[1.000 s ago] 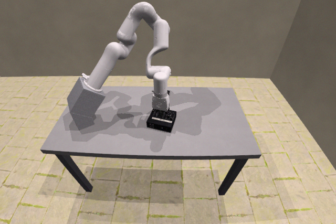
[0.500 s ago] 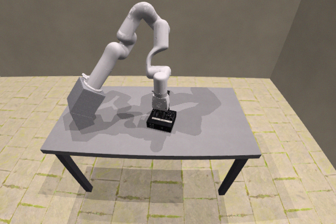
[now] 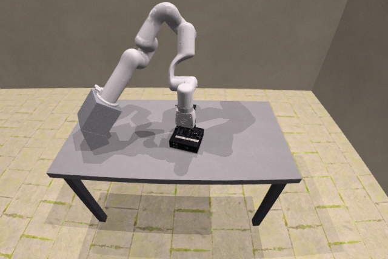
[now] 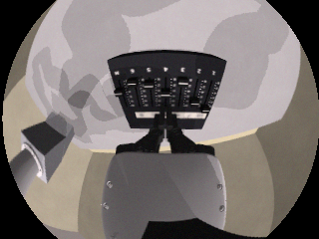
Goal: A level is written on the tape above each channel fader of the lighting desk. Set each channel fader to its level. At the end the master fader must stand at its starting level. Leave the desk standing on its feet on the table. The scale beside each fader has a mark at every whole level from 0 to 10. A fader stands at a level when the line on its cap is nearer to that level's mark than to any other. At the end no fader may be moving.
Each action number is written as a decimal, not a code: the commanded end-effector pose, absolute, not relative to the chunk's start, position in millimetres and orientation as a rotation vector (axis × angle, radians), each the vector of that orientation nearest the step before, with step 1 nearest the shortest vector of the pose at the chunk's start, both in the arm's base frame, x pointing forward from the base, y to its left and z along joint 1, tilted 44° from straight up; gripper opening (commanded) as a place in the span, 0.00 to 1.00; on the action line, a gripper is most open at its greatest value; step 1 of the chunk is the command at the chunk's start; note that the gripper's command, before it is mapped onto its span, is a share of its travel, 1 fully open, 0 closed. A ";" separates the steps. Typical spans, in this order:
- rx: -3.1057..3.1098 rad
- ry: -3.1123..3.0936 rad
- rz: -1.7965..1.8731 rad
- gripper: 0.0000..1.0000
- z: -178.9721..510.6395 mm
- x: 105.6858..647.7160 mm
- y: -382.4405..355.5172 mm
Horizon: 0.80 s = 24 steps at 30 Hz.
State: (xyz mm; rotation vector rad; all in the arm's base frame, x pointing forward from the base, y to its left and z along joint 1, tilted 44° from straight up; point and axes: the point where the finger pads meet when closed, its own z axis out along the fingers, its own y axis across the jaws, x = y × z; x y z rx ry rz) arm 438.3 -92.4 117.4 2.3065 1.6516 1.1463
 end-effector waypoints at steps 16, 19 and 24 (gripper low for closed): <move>2.305 1.650 1.147 0.00 114.0 442.4 -91.0; 2.305 1.650 1.147 0.00 112.4 443.7 -90.2; 2.305 1.650 1.147 0.00 111.1 444.8 -89.6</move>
